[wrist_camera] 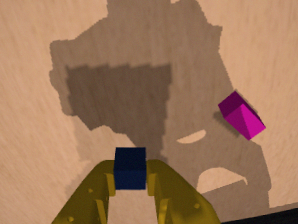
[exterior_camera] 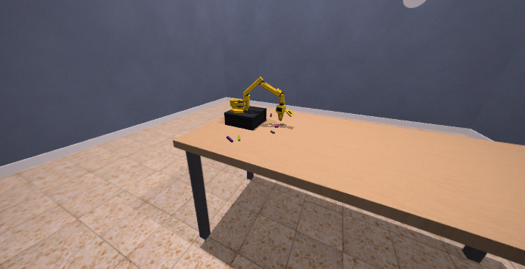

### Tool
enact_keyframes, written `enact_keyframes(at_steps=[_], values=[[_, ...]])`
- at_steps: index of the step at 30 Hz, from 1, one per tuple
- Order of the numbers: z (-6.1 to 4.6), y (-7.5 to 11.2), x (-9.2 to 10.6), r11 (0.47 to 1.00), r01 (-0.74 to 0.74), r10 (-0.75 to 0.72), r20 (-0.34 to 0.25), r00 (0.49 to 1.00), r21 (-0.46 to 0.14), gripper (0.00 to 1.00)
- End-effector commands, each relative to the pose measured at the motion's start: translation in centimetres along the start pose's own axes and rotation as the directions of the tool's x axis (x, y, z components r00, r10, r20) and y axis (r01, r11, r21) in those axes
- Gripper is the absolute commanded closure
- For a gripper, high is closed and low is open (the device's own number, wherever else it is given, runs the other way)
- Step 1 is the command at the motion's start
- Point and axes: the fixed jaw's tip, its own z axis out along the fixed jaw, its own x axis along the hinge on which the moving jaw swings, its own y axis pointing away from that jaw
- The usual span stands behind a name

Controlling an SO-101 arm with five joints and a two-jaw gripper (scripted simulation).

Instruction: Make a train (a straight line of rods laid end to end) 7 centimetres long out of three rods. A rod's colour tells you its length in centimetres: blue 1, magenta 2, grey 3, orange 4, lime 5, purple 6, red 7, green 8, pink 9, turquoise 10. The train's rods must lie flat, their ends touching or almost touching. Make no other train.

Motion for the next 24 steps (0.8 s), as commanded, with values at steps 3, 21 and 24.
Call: enact_keyframes(at_steps=[3, 21, 24], values=[[-0.5, -1.1, -0.5, 0.999, 0.039, -0.039, 0.006, 0.999, -0.005, 1.00], [-0.4, -7.1, -2.0, 0.962, 0.274, -0.274, 0.011, 0.962, -0.008, 1.00], [-0.3, -8.6, -2.2, 0.944, 0.331, -0.330, 0.013, 0.944, -0.008, 1.00]])
